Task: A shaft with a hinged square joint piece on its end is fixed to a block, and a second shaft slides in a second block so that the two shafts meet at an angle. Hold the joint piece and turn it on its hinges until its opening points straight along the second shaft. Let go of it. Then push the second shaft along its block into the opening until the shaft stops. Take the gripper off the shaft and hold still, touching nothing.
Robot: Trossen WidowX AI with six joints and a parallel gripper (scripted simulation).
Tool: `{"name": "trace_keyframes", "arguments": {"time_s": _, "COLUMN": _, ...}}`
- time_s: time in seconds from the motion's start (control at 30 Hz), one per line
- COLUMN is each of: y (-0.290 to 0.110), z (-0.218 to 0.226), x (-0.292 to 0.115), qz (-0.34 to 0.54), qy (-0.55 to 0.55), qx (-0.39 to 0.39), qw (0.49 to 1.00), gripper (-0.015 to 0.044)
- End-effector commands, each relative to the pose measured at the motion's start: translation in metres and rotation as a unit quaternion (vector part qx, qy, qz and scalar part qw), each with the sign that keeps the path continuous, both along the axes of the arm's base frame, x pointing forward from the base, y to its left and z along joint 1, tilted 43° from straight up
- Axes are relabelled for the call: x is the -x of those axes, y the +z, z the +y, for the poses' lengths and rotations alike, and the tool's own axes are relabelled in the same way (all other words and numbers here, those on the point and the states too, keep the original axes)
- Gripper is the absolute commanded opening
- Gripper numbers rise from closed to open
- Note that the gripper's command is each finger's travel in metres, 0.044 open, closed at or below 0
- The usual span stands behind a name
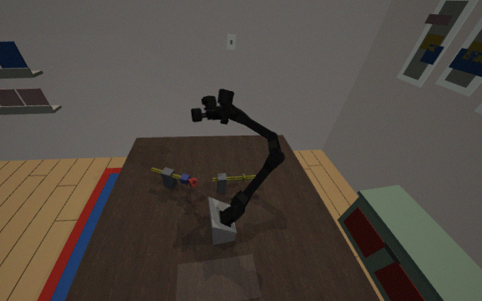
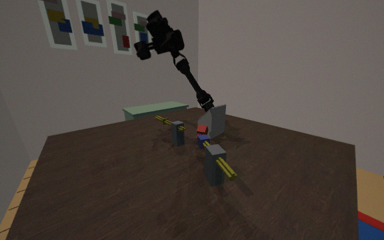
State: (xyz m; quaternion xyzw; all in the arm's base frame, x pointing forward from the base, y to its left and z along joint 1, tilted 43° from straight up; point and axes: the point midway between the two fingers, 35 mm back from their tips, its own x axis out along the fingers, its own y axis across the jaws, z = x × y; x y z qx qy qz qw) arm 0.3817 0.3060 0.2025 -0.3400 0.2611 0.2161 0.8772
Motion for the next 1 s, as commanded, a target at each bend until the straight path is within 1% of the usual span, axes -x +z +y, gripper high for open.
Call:
{"name": "trace_keyframes", "arguments": {"time_s": 0.0, "y": -0.03, "z": 0.002, "x": 0.016, "qz": 0.051, "qy": -0.019, "qx": 0.001, "qw": 0.999, "gripper": 0.044}}
{"name": "trace_keyframes", "arguments": {"time_s": 0.27, "y": -0.092, "z": -0.007, "x": 0.06, "qz": 0.158, "qy": -0.095, "qx": 0.013, "qw": 0.983, "gripper": 0.044}}
{"name": "trace_keyframes", "arguments": {"time_s": 0.5, "y": -0.134, "z": -0.025, "x": 0.101, "qz": 0.227, "qy": -0.177, "qx": 0.04, "qw": 0.957, "gripper": 0.044}}
{"name": "trace_keyframes", "arguments": {"time_s": 0.73, "y": -0.164, "z": -0.05, "x": 0.141, "qz": 0.269, "qy": -0.268, "qx": 0.08, "qw": 0.922, "gripper": 0.044}}
{"name": "trace_keyframes", "arguments": {"time_s": 0.97, "y": -0.182, "z": -0.079, "x": 0.18, "qz": 0.278, "qy": -0.362, "qx": 0.128, "qw": 0.88, "gripper": 0.044}}
